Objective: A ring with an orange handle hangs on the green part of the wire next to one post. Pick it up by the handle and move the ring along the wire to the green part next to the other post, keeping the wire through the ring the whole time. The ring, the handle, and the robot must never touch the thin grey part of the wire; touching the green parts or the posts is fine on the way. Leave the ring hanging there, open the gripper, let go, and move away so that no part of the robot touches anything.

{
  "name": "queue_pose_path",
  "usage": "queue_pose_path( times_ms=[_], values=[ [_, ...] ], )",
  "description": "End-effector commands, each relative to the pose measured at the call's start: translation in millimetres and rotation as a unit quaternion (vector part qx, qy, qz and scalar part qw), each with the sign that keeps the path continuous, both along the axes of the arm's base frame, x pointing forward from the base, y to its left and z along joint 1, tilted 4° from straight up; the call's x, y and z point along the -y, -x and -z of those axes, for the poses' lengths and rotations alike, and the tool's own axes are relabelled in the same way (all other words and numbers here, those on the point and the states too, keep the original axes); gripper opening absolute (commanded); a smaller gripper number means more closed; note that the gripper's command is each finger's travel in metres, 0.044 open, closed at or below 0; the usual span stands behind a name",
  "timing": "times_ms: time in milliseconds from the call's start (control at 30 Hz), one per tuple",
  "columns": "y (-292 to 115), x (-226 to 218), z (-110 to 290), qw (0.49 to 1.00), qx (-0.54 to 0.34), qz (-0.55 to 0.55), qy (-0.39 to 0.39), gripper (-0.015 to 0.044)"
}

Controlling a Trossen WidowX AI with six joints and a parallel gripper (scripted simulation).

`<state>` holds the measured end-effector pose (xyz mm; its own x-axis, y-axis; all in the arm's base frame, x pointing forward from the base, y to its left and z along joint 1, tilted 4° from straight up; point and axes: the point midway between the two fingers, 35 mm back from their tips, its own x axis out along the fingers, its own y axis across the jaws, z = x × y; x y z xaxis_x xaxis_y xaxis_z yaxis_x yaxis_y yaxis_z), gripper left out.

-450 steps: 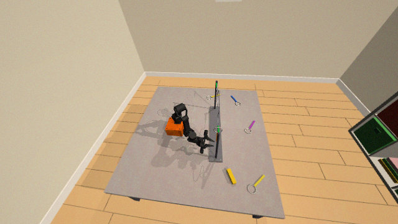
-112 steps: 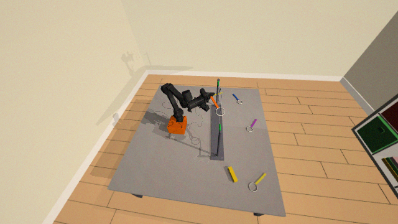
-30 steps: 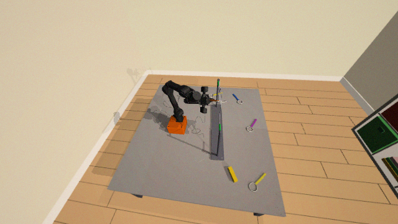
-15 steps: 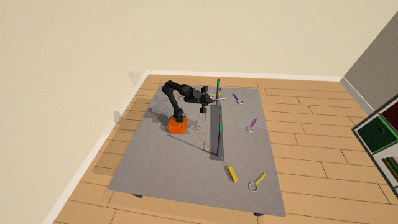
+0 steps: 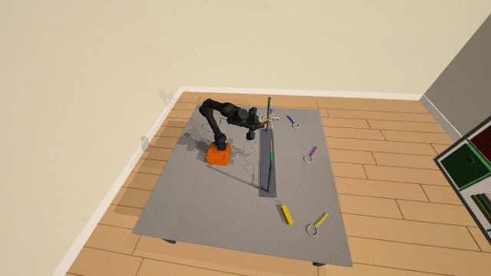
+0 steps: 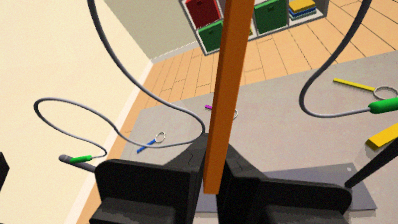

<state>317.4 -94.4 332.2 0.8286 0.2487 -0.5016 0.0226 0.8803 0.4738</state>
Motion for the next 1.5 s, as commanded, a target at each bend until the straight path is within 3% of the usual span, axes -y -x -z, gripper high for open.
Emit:
queue_pose_path(
  times_ms=[0, 1467],
  values=[
    [-0.3, 2.7, 1.3, 0.999, 0.002, 0.001, 0.034, -0.015],
    [-1.4, 24.8, 5.8, 0.951, 0.021, 0.003, 0.309, -0.015]
  ],
)
